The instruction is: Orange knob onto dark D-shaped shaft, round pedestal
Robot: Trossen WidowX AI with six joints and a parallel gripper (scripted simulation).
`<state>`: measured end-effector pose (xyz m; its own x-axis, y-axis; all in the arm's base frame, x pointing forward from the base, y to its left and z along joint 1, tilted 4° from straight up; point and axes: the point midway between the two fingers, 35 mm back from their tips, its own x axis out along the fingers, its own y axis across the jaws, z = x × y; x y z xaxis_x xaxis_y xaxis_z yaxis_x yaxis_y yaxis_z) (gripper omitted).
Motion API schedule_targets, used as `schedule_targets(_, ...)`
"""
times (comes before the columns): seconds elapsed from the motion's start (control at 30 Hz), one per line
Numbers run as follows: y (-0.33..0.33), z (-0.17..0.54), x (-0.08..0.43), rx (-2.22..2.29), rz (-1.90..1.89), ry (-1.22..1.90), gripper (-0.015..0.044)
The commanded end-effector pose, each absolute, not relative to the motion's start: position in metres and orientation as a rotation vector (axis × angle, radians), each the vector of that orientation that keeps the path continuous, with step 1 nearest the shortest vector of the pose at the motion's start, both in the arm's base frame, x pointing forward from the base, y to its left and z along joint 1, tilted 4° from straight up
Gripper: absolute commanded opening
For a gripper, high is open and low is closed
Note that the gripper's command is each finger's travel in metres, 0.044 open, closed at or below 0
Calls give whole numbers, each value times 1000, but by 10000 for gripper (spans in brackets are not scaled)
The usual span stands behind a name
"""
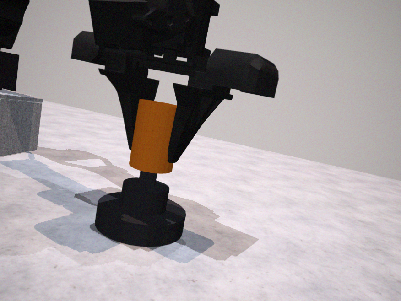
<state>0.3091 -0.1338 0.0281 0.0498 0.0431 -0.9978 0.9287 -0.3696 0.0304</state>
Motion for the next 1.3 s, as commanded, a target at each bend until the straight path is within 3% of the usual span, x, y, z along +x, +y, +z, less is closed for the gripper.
schedule_targets(0.0,-133,28,307,1546,-1427,1012,0)
schedule_targets(1.27,-133,28,308,1694,-1574,885,0)
